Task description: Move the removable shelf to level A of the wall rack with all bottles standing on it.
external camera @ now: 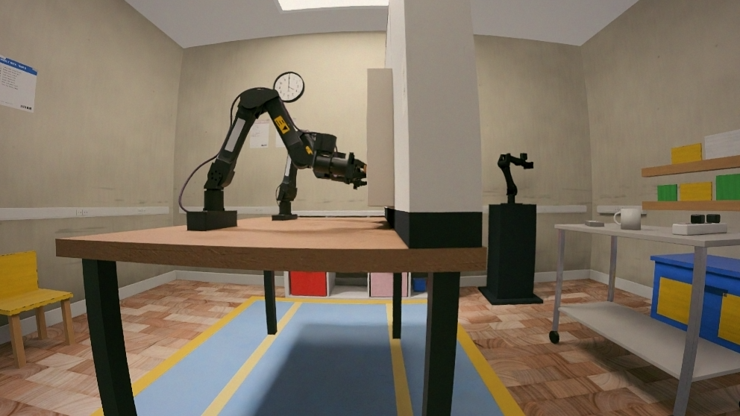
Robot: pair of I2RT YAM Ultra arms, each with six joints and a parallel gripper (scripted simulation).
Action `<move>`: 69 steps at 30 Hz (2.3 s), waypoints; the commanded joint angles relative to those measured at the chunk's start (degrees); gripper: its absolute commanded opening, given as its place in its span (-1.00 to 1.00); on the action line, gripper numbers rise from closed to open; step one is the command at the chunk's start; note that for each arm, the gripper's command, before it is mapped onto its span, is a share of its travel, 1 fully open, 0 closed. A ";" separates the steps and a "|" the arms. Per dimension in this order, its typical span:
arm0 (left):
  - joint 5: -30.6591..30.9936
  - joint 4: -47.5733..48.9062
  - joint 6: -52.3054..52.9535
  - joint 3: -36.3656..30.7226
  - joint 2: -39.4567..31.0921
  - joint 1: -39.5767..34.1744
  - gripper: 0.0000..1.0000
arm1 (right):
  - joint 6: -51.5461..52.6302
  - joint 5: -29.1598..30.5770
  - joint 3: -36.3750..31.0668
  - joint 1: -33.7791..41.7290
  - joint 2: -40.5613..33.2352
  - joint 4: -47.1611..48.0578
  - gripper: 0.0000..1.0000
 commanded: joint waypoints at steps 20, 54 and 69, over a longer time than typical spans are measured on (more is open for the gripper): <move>-0.51 20.74 4.03 -0.86 9.57 0.58 -1.00 | -1.98 -0.37 1.27 -0.70 10.68 20.04 -1.00; -0.50 22.19 4.06 -1.09 10.74 0.58 -0.78 | -1.97 -0.37 1.22 -0.70 11.83 21.24 -0.78; -0.50 22.20 4.06 -1.09 10.75 0.58 -0.20 | -1.98 -0.37 1.23 -0.70 11.82 21.23 -0.20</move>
